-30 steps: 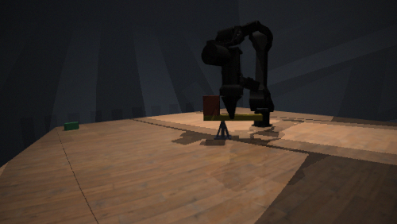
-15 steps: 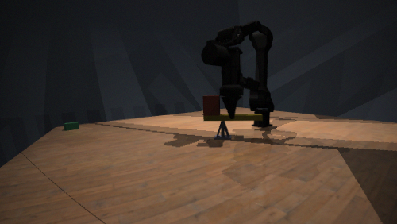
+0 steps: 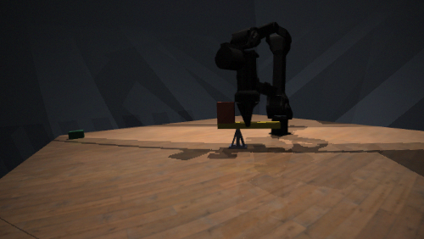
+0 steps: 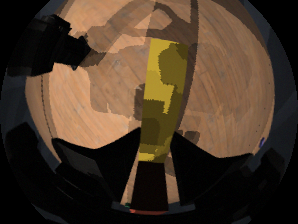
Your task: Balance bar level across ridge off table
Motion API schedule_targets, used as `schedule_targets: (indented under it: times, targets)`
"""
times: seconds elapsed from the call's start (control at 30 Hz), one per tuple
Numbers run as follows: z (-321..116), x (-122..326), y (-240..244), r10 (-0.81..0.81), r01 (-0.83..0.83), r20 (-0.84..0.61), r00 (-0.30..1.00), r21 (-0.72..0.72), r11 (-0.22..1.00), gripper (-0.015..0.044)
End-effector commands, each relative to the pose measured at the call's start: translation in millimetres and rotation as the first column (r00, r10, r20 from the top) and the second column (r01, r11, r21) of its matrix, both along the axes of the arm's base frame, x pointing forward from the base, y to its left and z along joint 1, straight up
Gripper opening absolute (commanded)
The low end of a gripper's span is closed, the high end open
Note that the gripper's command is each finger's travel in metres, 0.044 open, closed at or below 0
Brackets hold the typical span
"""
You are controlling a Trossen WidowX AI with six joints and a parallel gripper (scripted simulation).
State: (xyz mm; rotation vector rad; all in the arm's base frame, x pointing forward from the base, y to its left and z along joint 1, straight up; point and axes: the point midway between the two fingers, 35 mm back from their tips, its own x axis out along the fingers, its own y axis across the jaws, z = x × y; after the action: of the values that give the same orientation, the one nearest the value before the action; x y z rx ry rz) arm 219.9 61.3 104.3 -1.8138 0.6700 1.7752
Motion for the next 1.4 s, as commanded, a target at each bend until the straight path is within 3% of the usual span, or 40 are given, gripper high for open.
schedule_targets:
  times: [0.0, 1.03, 1.23, 1.37]
  targets:
    - [0.4, 0.0, 0.3, -0.004, 0.004, -0.001, 1.000, 0.002, 1.000, 0.0000]
    - [0.0, 0.0, 0.0, 0.000, 0.000, 0.000, 1.000, 0.000, 1.000, 0.0000]
    - [0.0, 0.0, 0.0, 0.000, 0.000, 0.000, 1.000, 0.000, 1.000, 0.0157]
    - [0.0, 0.0, 0.0, 0.000, 0.000, 0.000, 1.000, 0.000, 1.000, 0.0167]
